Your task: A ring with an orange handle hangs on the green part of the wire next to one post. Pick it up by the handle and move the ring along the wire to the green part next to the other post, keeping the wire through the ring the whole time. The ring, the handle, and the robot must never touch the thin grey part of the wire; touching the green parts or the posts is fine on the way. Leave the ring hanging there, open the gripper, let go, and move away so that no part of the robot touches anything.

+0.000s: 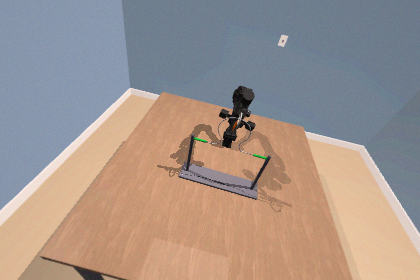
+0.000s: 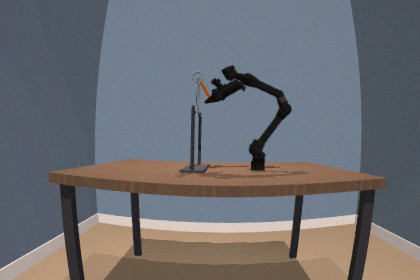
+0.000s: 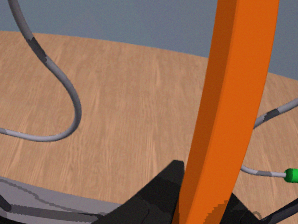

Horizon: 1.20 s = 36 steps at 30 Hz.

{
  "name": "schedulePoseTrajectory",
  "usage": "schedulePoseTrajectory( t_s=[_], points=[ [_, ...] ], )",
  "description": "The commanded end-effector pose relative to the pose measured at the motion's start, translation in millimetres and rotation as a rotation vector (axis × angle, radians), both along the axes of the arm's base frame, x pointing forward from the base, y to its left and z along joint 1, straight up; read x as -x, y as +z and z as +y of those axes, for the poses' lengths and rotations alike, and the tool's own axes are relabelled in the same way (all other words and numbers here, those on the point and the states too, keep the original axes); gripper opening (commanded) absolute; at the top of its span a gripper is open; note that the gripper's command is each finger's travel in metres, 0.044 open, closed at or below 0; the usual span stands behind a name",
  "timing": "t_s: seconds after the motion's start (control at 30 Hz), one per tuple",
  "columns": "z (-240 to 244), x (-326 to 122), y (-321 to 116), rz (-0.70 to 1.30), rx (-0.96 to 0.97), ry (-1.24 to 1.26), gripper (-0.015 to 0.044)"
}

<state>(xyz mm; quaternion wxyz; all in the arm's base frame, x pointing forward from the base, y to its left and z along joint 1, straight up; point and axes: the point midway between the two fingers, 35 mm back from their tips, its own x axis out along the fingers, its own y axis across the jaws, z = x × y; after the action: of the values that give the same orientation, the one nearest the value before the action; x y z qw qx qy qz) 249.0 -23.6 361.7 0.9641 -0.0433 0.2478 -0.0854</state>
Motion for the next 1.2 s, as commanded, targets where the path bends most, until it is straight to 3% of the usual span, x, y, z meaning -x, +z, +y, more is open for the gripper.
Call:
schedulePoseTrajectory(
  t_s=[0.0, 1.17],
  points=[
    [-2, 0, 0, 0.000, 0.055, -0.002, -0.0150],
    [-20, 1, 6, 0.011, 0.521, -0.008, -0.0150]
  ],
)
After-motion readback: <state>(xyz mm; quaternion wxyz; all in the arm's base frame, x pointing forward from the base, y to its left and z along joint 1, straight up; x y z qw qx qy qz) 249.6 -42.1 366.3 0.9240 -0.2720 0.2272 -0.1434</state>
